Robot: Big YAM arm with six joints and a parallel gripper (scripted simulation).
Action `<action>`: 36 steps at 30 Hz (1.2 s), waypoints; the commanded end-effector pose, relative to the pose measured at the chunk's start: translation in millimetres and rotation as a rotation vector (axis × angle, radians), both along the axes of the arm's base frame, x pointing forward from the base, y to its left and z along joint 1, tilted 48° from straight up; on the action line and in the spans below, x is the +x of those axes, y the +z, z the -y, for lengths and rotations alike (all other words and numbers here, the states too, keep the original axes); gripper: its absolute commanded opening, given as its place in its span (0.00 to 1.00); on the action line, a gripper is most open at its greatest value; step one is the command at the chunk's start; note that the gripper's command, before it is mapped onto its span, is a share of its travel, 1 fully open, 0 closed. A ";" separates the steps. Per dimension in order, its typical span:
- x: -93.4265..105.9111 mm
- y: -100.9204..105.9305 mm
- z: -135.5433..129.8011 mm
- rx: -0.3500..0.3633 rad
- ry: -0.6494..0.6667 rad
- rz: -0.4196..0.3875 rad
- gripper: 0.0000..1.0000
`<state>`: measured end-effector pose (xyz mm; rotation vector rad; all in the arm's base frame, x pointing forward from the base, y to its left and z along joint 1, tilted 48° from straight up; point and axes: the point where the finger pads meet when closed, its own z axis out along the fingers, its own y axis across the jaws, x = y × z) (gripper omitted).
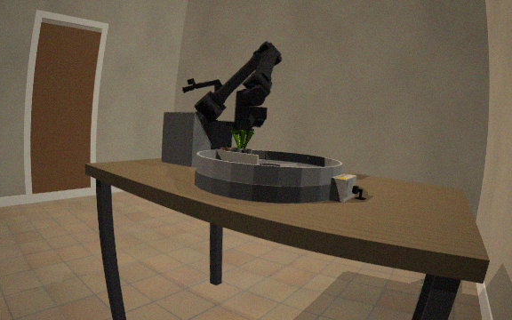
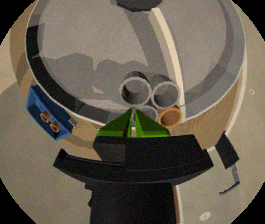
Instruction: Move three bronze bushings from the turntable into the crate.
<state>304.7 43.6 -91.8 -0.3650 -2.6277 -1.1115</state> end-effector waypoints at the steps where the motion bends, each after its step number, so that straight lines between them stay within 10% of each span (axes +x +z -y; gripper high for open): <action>1: 0.9 -4.0 3.6 -0.010 -0.004 -0.004 0.00; 36: 23.4 23.0 31.7 -0.021 -0.010 0.046 0.00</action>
